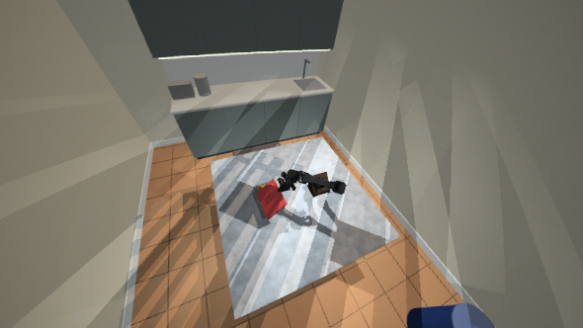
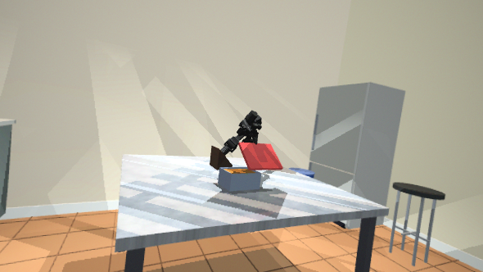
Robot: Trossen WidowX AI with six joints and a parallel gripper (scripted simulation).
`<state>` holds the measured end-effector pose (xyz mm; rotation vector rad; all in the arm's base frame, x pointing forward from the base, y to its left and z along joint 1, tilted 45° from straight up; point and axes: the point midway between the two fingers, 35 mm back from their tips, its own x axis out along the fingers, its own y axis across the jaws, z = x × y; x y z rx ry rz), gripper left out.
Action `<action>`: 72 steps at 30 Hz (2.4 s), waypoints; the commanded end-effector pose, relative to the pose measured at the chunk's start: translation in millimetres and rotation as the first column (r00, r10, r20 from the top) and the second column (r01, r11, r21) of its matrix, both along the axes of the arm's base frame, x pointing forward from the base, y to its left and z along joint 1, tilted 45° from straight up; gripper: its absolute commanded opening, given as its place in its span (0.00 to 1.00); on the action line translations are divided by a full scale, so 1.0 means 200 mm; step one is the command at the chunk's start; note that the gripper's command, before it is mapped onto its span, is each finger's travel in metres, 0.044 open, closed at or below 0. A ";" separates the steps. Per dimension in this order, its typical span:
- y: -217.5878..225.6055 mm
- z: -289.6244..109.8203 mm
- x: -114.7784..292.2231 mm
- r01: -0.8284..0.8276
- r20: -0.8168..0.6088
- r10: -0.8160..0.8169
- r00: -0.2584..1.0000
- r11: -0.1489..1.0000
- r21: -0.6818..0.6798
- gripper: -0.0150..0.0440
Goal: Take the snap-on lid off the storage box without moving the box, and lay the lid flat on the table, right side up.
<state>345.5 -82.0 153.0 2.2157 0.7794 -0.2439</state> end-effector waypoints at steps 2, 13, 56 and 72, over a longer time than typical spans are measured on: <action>0.03 0.03 -0.02 0.009 -0.004 -0.009 1.000 1.000 0.001 0.25; 0.11 0.11 -0.03 0.009 -0.004 -0.009 1.000 1.000 0.002 0.25; 0.42 0.40 -0.10 0.009 -0.005 -0.009 1.000 1.000 0.006 0.25; 0.53 0.51 -0.13 0.009 -0.004 -0.009 1.000 1.000 0.007 0.25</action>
